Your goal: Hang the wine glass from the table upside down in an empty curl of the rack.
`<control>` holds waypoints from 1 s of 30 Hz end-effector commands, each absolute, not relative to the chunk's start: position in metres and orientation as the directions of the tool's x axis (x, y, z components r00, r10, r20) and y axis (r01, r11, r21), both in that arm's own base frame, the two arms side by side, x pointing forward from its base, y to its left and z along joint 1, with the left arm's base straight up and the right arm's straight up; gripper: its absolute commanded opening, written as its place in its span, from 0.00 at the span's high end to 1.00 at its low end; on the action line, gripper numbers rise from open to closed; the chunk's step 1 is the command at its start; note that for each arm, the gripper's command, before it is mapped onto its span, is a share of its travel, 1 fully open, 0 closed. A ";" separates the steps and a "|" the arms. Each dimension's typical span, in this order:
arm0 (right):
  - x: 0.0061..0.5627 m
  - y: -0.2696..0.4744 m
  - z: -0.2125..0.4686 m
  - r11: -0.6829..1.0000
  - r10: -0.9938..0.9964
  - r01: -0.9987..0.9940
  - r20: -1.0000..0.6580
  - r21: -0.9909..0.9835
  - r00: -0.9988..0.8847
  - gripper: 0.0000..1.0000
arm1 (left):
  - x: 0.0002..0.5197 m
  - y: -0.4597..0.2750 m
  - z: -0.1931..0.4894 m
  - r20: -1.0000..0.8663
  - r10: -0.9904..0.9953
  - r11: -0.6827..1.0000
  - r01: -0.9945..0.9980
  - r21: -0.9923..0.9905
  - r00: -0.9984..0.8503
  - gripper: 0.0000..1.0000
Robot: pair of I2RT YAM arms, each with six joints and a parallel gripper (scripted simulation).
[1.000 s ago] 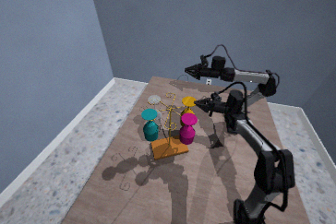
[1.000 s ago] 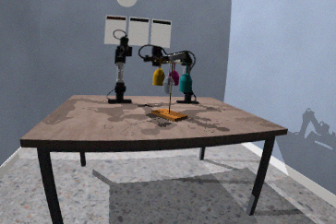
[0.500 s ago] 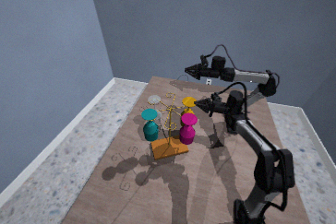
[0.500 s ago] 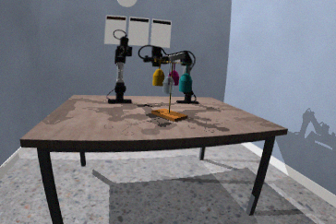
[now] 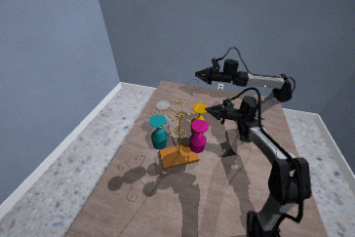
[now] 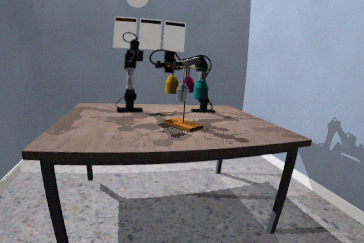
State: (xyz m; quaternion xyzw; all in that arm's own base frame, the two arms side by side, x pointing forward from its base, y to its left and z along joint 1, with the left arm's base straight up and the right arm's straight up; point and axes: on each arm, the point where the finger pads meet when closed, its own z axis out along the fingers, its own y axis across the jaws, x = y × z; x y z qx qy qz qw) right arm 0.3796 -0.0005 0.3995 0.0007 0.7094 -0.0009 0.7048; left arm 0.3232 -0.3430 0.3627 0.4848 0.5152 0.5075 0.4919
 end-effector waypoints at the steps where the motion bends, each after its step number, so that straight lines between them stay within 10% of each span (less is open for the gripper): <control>1: 0.377 -0.001 0.413 1.000 -0.011 0.004 -1.000 -0.010 0.025 0.84 | 0.321 -0.353 0.358 -0.020 0.999 0.019 -0.006 1.000 -0.044 1.00; 30: 0.377 -0.001 0.413 1.000 -0.011 0.004 -1.000 -0.010 0.025 0.84 | 0.319 -0.352 0.347 0.007 0.999 -0.007 0.001 1.000 -0.047 1.00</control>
